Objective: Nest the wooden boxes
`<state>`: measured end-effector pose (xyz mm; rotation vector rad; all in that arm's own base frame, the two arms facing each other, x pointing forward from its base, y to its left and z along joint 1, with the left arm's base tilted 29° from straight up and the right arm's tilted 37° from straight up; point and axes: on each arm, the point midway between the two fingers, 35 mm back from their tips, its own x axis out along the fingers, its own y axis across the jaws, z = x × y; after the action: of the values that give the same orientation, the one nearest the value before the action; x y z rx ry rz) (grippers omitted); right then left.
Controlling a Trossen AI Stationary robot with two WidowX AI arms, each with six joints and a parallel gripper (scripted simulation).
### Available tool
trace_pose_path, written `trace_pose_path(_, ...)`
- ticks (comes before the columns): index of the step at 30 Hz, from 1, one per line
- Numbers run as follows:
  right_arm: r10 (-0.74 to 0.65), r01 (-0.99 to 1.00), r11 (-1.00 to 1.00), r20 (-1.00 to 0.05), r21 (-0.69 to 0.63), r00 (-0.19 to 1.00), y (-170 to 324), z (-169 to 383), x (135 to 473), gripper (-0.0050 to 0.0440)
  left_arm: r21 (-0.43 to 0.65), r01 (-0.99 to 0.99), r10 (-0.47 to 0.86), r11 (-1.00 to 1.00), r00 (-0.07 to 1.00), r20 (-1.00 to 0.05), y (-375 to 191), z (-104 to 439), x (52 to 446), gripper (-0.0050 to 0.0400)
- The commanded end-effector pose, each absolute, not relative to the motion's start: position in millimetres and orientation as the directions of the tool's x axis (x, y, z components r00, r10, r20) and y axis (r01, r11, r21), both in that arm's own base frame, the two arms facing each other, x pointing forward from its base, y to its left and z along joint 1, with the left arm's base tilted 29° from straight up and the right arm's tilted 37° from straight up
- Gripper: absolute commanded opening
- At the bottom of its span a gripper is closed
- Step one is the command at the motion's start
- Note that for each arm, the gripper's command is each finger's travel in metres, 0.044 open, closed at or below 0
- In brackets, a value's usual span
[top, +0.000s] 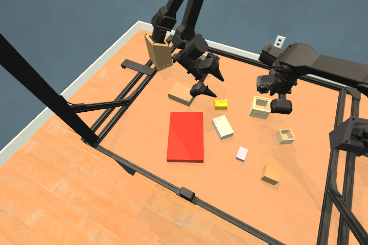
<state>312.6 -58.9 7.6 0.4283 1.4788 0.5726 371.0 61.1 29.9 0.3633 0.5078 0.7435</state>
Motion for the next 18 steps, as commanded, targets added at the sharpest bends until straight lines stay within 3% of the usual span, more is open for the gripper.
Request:
trace_pose_path(1,0.603,-0.126,0.791,-0.798,0.598,0.000,-48.2,10.8,304.7,0.0400,0.522,-0.498,0.708,0.693,0.607,-0.361,68.2,33.5,375.9,0.0400)
trace_pose_path(18,0.603,-0.210,0.780,-0.797,0.590,0.000,-19.9,18.1,278.4,0.0400,0.605,-0.298,0.666,0.738,0.467,-0.582,92.9,47.1,362.0,0.0400)
